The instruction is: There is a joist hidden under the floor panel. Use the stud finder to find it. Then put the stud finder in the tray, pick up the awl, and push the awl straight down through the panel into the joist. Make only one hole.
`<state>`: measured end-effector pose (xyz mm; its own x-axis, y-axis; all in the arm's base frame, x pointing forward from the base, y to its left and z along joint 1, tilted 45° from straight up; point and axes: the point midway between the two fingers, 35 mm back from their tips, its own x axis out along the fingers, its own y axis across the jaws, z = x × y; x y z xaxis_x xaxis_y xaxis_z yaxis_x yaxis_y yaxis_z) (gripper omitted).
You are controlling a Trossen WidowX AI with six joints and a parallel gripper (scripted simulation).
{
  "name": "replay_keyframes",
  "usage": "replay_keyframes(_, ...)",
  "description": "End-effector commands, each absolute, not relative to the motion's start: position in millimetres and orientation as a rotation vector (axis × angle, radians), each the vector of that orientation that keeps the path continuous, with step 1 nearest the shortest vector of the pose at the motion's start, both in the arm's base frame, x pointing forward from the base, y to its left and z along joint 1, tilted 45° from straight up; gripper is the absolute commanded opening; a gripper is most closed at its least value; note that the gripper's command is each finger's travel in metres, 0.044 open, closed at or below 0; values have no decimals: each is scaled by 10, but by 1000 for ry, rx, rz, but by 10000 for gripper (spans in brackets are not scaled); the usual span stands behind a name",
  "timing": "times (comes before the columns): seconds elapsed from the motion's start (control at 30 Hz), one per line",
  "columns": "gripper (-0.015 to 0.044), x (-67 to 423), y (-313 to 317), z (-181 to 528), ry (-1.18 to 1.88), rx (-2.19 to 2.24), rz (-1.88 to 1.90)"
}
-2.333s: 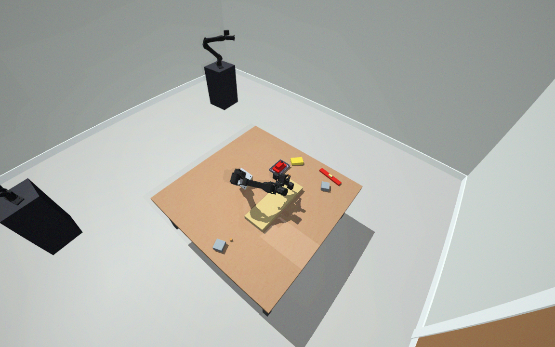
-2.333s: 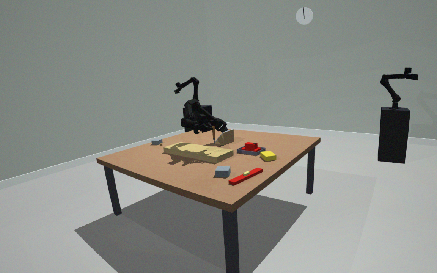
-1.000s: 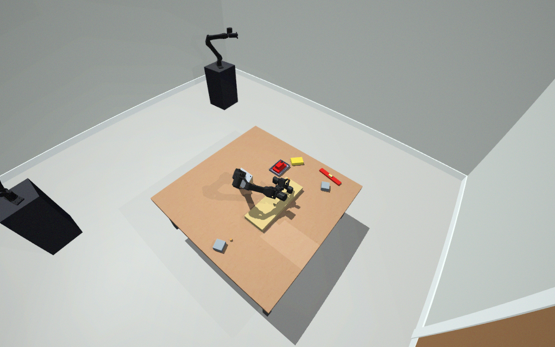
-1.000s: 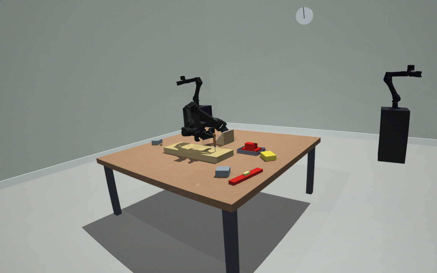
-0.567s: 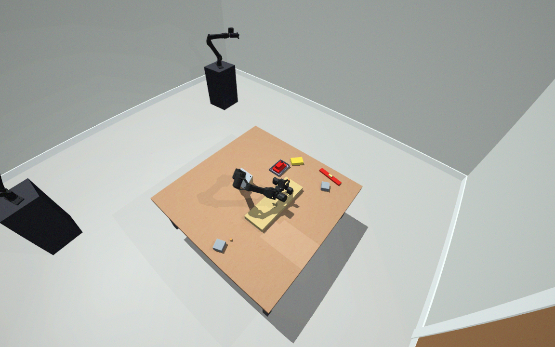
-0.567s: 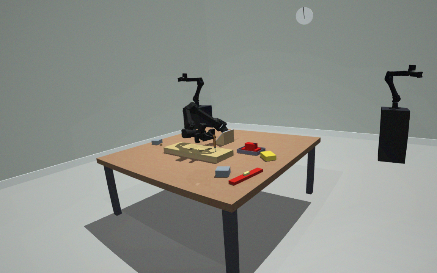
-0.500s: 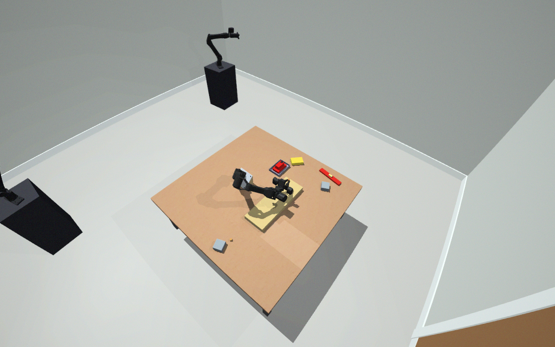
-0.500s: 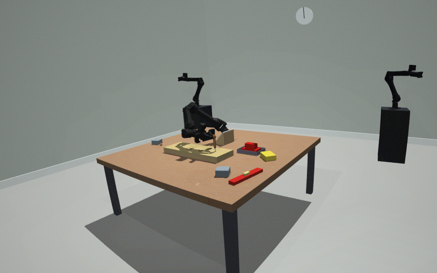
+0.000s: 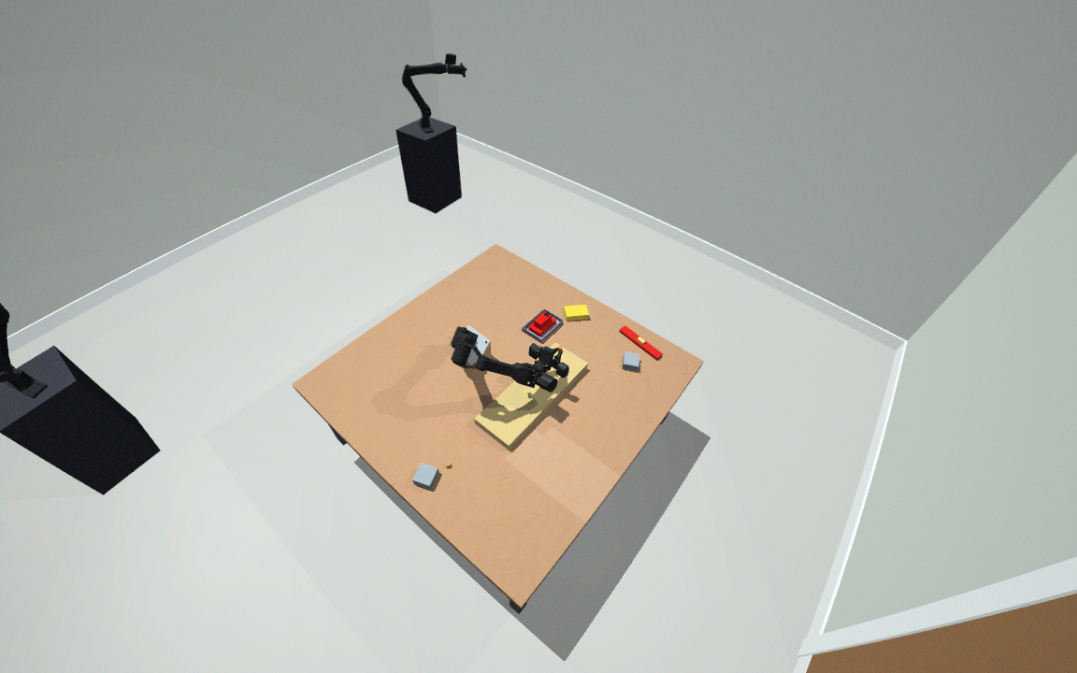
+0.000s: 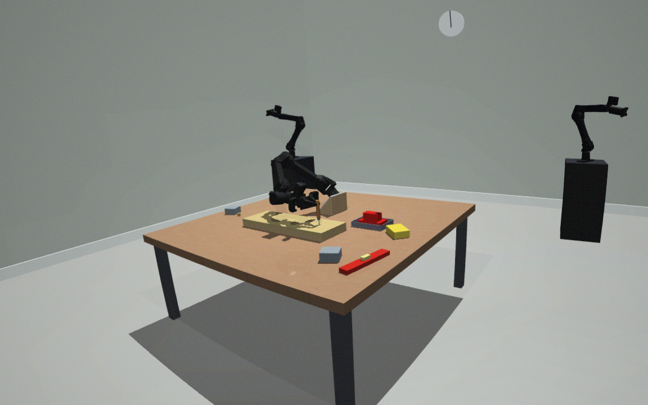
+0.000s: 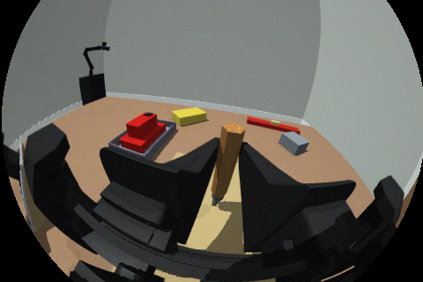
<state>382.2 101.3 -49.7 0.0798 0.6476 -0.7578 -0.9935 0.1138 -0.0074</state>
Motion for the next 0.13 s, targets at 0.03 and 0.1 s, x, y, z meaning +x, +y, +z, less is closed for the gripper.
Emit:
replay_keyframes(0.03, 0, 3822, 1013, -497, 693, -629, 1356)
replay_keyframes(0.1, 0, 3822, 1013, -497, 693, -629, 1356)
